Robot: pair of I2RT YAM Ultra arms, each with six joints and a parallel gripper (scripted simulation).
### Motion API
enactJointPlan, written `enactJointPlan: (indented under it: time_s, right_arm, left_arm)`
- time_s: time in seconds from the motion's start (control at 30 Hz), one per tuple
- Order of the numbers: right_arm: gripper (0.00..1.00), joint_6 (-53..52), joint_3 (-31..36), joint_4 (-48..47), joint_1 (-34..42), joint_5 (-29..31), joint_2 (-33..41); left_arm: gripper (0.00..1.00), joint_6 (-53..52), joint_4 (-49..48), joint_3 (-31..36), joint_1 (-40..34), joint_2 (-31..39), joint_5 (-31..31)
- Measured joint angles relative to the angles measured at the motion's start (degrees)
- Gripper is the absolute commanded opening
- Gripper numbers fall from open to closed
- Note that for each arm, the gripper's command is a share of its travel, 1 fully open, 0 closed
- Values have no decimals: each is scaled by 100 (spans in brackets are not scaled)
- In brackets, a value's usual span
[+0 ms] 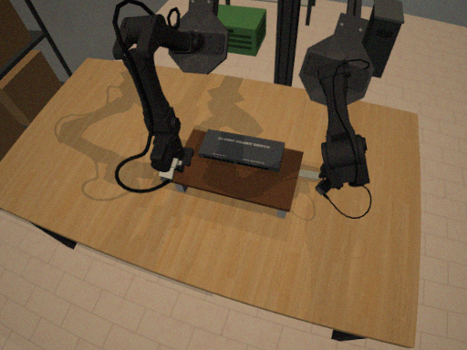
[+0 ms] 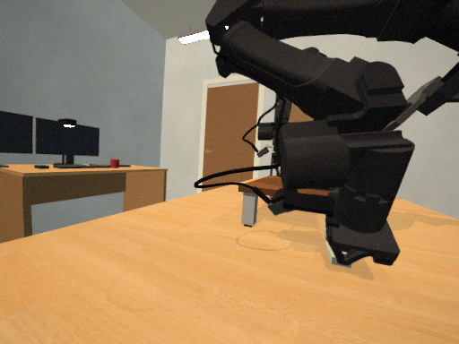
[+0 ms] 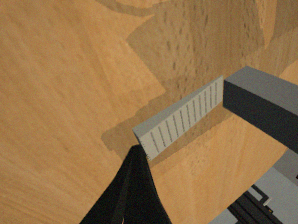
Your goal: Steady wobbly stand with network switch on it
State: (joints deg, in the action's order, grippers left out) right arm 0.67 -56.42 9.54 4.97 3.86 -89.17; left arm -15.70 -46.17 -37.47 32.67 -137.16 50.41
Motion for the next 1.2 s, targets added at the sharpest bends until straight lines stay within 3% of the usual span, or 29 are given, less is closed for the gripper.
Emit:
enactJointPlan:
  time_s: [1.2]
  right_arm:
    - [0,0,0,0,0,0,0]
  left_arm:
    - [0,369,-481,210,-306,26,-184]
